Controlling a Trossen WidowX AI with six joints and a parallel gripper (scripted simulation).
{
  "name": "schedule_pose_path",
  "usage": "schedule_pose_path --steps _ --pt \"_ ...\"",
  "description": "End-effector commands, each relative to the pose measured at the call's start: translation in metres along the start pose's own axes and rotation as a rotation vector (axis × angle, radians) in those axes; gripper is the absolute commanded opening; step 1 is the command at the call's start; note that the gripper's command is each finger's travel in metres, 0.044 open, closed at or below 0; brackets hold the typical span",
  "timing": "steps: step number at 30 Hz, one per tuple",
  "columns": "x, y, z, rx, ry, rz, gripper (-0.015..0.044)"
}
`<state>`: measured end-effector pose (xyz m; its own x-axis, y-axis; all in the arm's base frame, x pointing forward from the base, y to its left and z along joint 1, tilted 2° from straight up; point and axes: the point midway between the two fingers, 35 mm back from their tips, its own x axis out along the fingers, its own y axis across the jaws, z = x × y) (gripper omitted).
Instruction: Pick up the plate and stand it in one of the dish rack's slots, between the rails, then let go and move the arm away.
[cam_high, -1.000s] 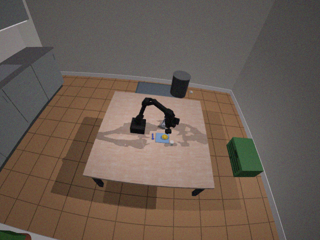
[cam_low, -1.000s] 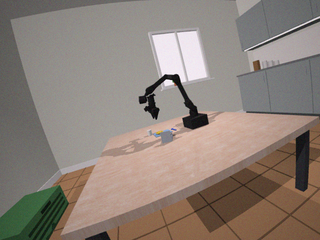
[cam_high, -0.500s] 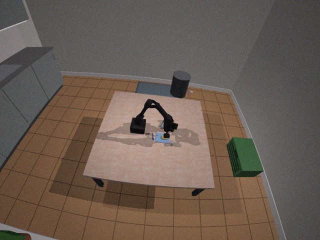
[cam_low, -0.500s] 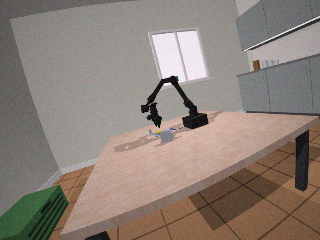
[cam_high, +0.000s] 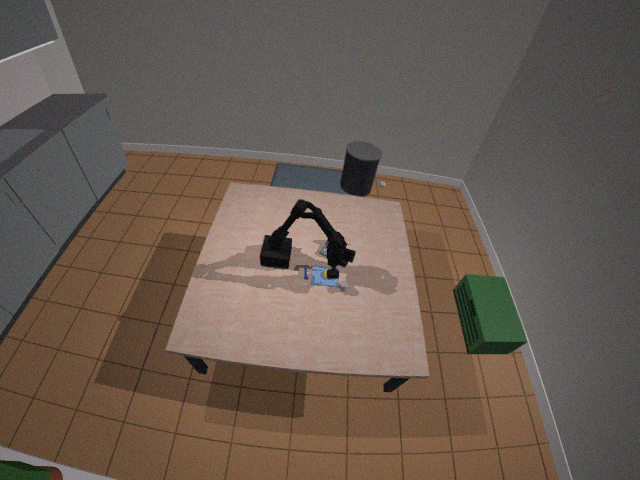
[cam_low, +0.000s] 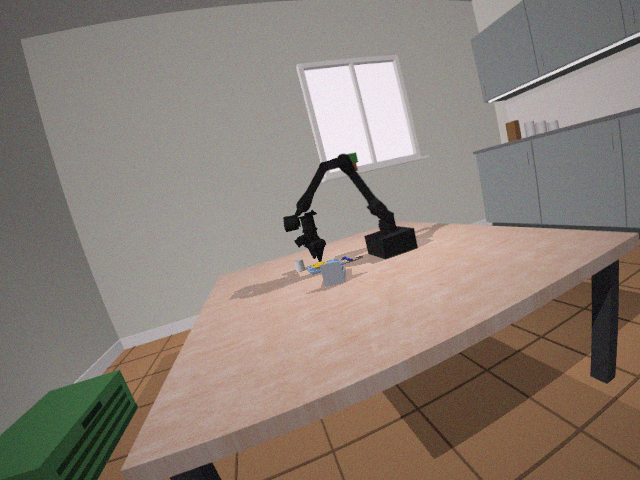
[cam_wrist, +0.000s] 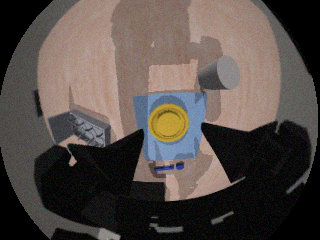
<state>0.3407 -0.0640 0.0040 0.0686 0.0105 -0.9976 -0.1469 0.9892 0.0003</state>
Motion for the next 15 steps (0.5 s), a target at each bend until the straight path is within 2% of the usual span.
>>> schedule_pose_path --steps 1,15 --pt "0.010 0.002 -0.002 0.006 0.009 0.008 0.0400" --pt "0.032 0.004 -0.002 0.006 0.009 0.008 0.0400"
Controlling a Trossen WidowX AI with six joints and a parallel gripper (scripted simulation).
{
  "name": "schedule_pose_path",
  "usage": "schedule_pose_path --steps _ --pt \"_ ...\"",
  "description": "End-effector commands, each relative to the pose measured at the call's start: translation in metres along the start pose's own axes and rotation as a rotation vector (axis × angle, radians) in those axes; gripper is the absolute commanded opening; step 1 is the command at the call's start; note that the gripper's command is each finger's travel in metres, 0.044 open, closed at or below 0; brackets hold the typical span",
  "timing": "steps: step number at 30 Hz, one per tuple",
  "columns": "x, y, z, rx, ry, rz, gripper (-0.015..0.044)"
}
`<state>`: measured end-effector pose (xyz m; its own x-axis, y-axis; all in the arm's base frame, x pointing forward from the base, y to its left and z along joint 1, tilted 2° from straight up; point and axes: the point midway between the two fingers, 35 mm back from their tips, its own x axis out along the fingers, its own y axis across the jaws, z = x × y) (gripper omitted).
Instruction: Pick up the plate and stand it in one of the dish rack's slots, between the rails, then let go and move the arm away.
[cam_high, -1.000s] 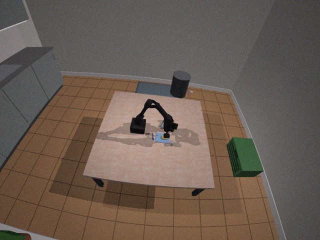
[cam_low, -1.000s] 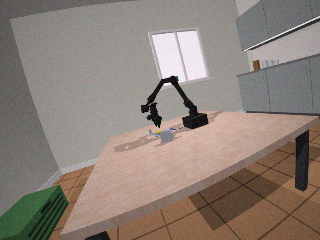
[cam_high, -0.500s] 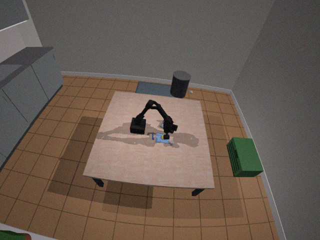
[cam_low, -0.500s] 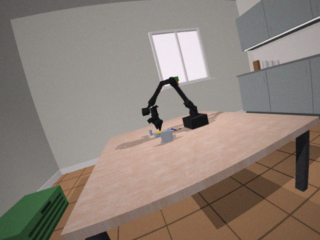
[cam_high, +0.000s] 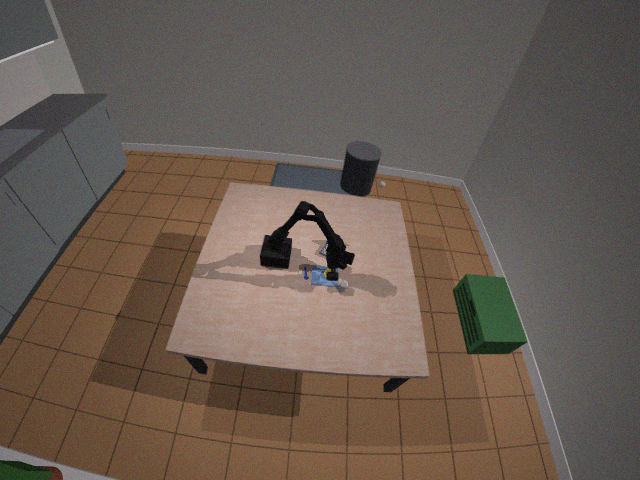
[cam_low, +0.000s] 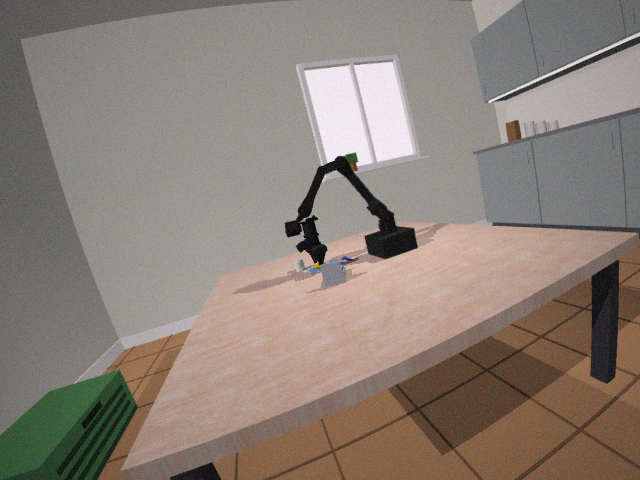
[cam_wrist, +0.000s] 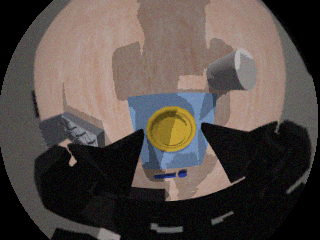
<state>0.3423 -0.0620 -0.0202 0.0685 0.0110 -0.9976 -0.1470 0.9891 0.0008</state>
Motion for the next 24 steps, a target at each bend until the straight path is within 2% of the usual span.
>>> schedule_pose_path --steps 1,10,21,24 --pt "0.0085 0.0020 -0.0024 0.006 0.009 0.008 0.0400" --pt "0.0088 0.0020 -0.0024 0.006 0.009 0.008 0.0370" --pt "0.0088 0.0020 -0.0024 0.006 0.009 0.008 0.0297" --pt "0.0051 0.0016 -0.0012 0.006 0.009 0.008 0.0218"
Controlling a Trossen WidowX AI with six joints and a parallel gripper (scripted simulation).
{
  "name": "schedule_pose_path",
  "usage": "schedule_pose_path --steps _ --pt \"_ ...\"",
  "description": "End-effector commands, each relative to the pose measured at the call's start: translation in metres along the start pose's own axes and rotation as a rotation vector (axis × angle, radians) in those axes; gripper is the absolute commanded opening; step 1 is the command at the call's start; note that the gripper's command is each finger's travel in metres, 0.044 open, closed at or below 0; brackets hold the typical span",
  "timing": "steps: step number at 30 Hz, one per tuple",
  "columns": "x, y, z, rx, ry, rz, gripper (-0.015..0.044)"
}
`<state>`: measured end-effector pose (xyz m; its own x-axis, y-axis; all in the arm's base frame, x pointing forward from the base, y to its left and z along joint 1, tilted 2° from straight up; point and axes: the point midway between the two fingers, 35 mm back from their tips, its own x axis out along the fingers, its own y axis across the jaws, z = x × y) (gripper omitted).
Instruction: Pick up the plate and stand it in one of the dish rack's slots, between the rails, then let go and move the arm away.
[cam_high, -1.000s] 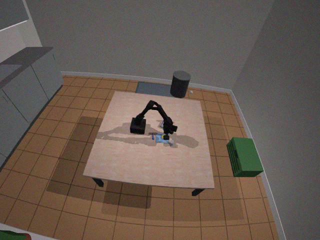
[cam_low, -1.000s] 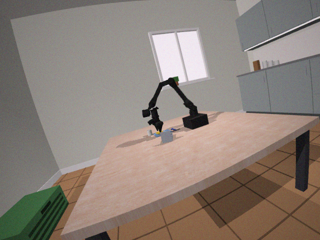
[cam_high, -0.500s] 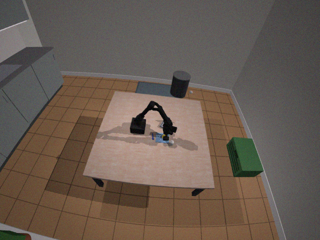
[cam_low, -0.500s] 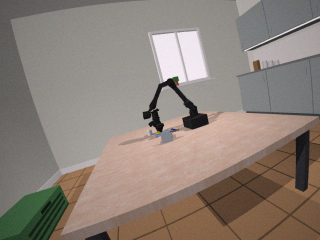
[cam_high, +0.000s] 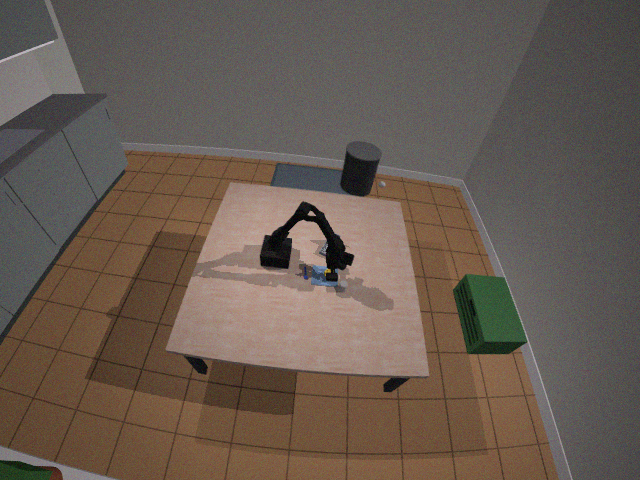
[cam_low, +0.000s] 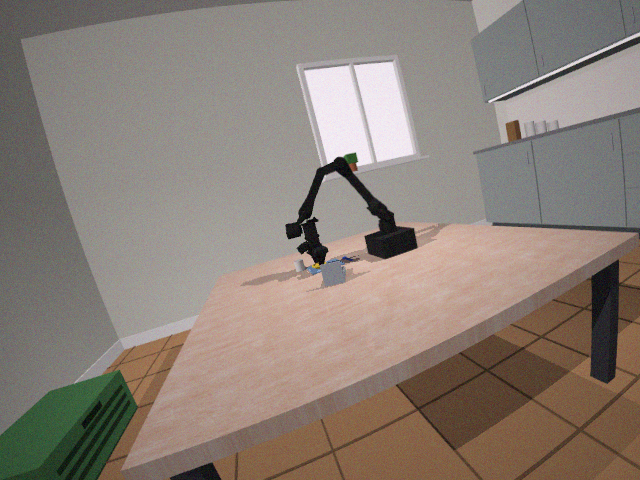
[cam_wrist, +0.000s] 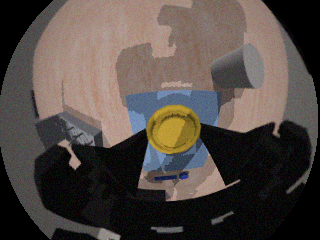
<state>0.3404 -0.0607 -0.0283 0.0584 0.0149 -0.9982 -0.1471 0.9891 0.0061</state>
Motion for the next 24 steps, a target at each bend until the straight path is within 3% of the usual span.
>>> schedule_pose_path --steps 1,8,24 --pt "-0.007 0.000 0.002 0.006 0.000 0.002 0.0192" --pt "-0.049 -0.004 0.010 0.006 -0.001 0.002 0.0008" --pt "-0.133 -0.006 0.016 0.006 -0.002 0.002 0.0000"
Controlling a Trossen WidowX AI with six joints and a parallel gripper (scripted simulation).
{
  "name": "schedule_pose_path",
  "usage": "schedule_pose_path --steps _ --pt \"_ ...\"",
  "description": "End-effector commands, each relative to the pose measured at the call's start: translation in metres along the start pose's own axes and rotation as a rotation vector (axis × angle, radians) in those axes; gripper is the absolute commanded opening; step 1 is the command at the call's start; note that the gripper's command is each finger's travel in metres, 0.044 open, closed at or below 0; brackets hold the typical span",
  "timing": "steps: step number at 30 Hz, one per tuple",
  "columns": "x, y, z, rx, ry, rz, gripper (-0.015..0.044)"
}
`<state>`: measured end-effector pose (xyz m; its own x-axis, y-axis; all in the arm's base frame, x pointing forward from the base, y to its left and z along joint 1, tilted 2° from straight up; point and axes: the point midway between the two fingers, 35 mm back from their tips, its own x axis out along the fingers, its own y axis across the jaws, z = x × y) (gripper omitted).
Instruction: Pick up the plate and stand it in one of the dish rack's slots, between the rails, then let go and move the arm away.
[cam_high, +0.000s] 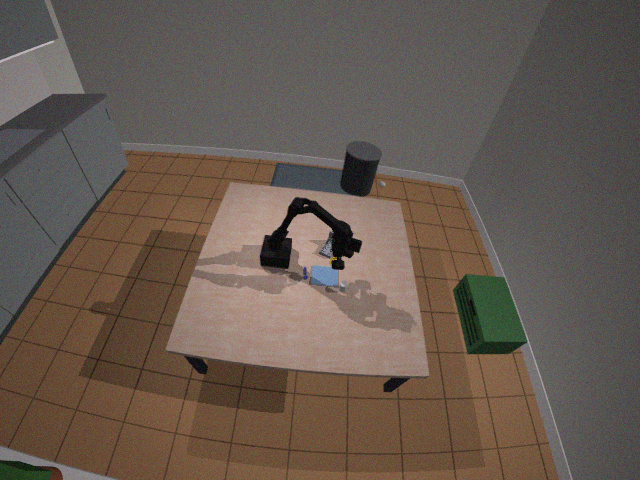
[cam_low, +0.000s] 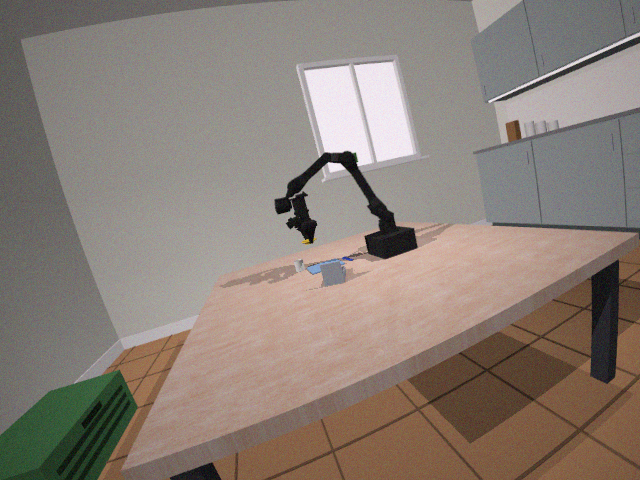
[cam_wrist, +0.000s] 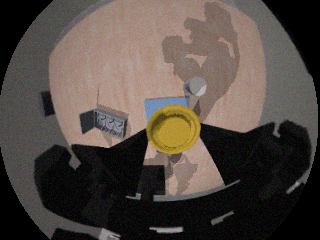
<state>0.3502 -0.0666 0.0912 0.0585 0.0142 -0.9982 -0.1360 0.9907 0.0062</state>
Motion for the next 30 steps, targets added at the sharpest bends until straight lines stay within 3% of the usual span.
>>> schedule_pose_path --steps 1,12,24,30 --pt "-0.019 0.000 0.000 -0.005 -0.002 0.002 0.0000" --pt "-0.054 0.001 0.000 0.000 -0.002 0.002 0.0000" --pt "-0.053 0.106 -0.048 0.392 0.003 0.010 0.0000" --pt "-0.052 0.117 -0.057 0.443 0.004 0.011 0.0000"
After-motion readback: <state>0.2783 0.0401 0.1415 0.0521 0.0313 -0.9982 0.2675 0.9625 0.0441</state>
